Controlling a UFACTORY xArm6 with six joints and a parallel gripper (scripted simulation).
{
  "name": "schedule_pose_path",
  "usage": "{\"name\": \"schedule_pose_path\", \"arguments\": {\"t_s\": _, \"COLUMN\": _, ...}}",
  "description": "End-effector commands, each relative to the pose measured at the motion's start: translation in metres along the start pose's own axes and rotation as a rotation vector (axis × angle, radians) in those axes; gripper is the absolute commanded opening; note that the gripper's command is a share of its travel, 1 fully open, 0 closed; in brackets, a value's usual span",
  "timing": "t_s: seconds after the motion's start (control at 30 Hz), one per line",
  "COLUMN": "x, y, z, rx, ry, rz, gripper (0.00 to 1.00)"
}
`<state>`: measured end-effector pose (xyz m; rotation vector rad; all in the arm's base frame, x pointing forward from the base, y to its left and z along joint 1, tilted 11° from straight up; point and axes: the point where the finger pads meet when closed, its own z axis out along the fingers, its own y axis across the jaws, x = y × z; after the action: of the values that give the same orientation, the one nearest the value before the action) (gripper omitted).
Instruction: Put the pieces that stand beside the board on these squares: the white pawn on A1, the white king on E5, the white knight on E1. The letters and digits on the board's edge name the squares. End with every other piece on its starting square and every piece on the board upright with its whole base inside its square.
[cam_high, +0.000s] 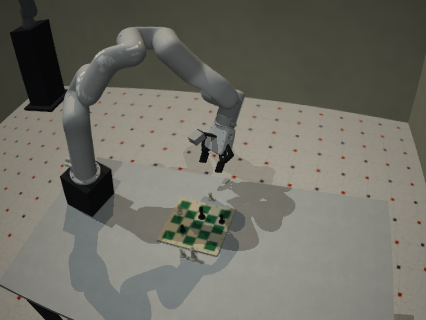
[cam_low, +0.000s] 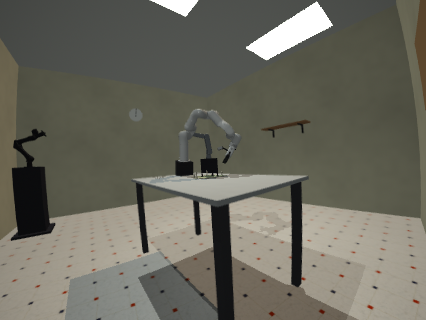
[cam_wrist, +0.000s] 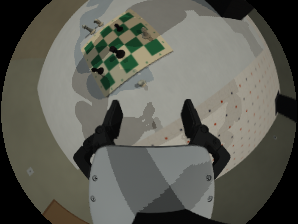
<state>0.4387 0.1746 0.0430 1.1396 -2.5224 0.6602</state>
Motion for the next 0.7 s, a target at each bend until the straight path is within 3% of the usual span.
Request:
{"name": "schedule_pose_path", "arguments": {"t_s": 0.0, "x": 0.004, "y": -0.004, "z": 0.0, "rx": -0.046, "ry": -0.11, "rz": 0.103, "gripper": 1.0}}
{"name": "schedule_pose_path", "arguments": {"t_s": 0.03, "x": 0.004, "y": -0.004, "z": 0.0, "rx": -0.046, "ry": -0.11, "rz": 0.103, "gripper": 1.0}}
{"name": "schedule_pose_path", "arguments": {"t_s": 0.13, "x": 0.014, "y": -0.011, "z": 0.0, "rx": -0.132, "ry": -0.214, "rz": 0.28, "gripper": 1.0}}
{"name": "schedule_pose_path", "arguments": {"t_s": 0.2, "x": 0.014, "y": -0.011, "z": 0.0, "rx": -0.132, "ry": -0.214, "rz": 0.28, "gripper": 1.0}}
{"name": "schedule_pose_path", "arguments": {"t_s": 0.23, "x": 0.018, "y": -0.015, "z": -0.001, "rx": -0.17, "ry": -0.259, "rz": 0.364, "gripper": 1.0}}
{"name": "schedule_pose_path", "arguments": {"t_s": 0.3, "x": 0.018, "y": -0.015, "z": -0.001, "rx": -0.17, "ry": -0.259, "rz": 0.364, "gripper": 1.0}}
{"name": "schedule_pose_path", "arguments": {"t_s": 0.4, "x": 0.028, "y": -0.023, "z": -0.003, "rx": -0.236, "ry": -0.336, "rz": 0.516, "gripper": 1.0}}
{"name": "schedule_pose_path", "arguments": {"t_s": 0.6, "x": 0.033, "y": -0.027, "z": -0.004, "rx": -0.263, "ry": -0.368, "rz": 0.581, "gripper": 1.0}}
{"name": "schedule_pose_path", "arguments": {"t_s": 0.67, "x": 0.041, "y": -0.033, "z": -0.005, "rx": -0.304, "ry": -0.416, "rz": 0.686, "gripper": 1.0}}
